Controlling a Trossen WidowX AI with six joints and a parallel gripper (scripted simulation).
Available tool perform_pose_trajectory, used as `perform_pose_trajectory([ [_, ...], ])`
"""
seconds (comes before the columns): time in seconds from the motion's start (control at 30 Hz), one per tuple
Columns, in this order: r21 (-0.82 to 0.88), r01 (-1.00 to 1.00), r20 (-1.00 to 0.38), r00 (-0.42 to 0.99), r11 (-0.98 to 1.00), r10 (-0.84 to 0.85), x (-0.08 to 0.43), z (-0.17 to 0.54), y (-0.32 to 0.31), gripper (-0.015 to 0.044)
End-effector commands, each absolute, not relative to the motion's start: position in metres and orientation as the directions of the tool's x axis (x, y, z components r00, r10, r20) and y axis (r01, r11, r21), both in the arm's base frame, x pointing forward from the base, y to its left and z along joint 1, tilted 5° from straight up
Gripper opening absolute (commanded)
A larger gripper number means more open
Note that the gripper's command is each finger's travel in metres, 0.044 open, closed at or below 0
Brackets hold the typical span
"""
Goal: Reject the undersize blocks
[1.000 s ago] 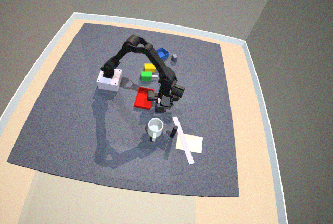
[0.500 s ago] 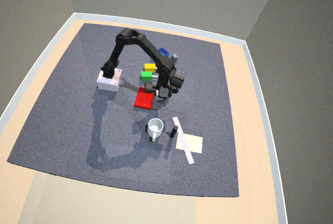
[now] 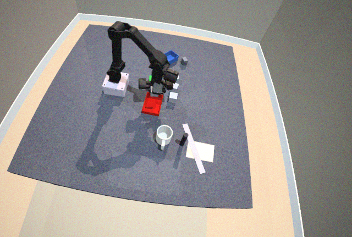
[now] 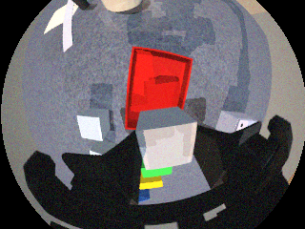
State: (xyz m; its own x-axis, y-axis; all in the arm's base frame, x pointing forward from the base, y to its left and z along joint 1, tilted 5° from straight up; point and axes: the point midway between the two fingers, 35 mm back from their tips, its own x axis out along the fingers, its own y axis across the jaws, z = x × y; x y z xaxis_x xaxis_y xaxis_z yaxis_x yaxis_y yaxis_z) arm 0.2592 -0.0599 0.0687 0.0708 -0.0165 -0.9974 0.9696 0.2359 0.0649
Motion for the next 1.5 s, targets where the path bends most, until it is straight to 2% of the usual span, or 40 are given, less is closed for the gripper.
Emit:
perform_pose_trajectory([
  [0.0,0.095,0.968,-0.994,0.104,0.234,-0.025,0.257,0.072,-0.058,0.0000],
  [0.83,0.095,0.968,-0.994,0.103,0.234,-0.025,0.262,0.024,-0.059,0.0000],
  [1.23,0.087,0.967,-0.995,0.095,0.238,-0.021,0.260,0.027,-0.059,0.0315],
  [1.37,0.093,0.968,-0.995,0.102,0.235,-0.024,0.259,0.063,-0.059,0.0420],
  [1.4,0.095,0.968,-0.994,0.103,0.234,-0.024,0.257,0.071,-0.058,0.0440],
  [1.47,0.095,0.968,-0.994,0.104,0.234,-0.025,0.257,0.074,-0.058,0.0440],
])
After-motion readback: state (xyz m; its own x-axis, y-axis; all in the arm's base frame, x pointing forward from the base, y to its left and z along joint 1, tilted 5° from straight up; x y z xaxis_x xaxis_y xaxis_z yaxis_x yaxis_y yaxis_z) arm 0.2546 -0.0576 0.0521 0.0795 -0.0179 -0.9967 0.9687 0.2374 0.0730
